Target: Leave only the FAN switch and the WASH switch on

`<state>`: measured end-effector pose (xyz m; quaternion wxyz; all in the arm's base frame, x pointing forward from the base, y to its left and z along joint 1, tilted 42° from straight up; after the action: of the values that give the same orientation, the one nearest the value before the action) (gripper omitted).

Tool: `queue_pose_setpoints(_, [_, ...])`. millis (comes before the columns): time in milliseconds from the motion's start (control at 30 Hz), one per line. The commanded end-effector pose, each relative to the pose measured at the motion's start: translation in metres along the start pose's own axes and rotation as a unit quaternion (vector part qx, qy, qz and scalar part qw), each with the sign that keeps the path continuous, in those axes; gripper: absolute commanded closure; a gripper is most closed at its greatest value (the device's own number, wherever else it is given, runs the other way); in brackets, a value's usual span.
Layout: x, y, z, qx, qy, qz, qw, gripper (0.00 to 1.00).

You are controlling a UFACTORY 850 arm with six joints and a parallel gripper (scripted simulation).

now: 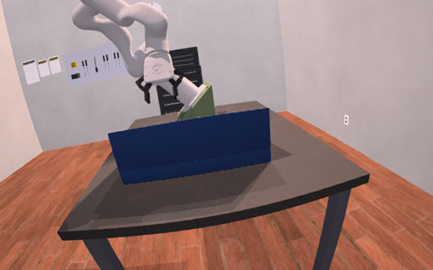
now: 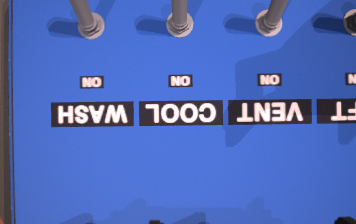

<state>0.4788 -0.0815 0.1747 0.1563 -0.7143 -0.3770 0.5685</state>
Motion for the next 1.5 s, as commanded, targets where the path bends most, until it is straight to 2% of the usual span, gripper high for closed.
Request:
queue_pose_setpoints(0, [0.0, 0.0, -0.001, -0.001, 0.0, 0.0, 1.0, 0.0])
queue_pose_setpoints(1000, [-0.004, 0.0, -0.001, -0.001, 0.0, 0.0, 1.0, 0.0])
queue_pose_setpoints(1467, [-0.047, 0.0, 0.002, -0.001, 0.0, 0.0, 1.0, 0.0])
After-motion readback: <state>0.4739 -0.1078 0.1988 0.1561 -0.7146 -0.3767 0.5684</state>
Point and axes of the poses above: the point where the finger pads meet when closed, its own y axis out along the fingers, its own x axis across the jaws, z = x × y, the point moved 1 cm from there along -y, back along the fingers, and after that the axes turned 4 degrees about -y, right-handed, at the moved point
